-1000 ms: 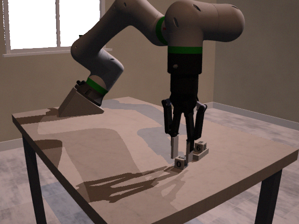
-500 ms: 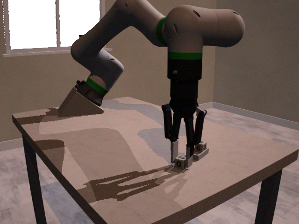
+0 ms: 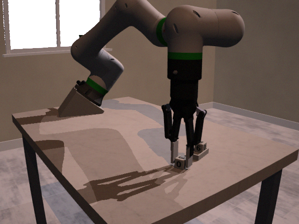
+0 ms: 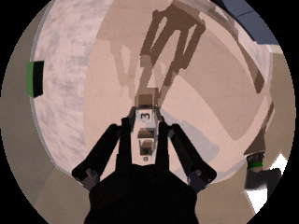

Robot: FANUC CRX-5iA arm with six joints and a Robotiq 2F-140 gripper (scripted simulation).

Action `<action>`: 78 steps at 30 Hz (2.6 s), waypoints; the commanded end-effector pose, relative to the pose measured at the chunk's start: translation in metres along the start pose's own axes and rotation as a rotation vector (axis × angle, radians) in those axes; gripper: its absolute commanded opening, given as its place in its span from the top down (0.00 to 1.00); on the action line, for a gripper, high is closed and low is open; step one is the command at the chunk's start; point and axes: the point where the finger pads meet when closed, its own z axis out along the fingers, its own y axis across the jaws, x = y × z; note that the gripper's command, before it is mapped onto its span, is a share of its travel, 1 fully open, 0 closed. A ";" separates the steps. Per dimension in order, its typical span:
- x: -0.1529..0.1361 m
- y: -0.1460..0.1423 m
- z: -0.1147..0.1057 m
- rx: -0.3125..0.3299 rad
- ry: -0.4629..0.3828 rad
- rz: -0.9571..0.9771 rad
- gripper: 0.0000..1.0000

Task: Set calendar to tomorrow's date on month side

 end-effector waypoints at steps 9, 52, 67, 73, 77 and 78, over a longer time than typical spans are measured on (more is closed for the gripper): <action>0.000 0.000 0.000 0.000 0.000 0.000 0.65; 0.000 0.000 0.000 0.000 0.000 0.000 0.76; 0.000 0.000 -0.073 0.000 0.000 0.000 0.76; 0.000 0.000 -0.093 0.000 0.000 0.000 0.76; 0.000 0.000 -0.100 0.000 0.000 0.000 0.76; 0.000 0.000 -0.100 0.000 0.000 0.000 0.76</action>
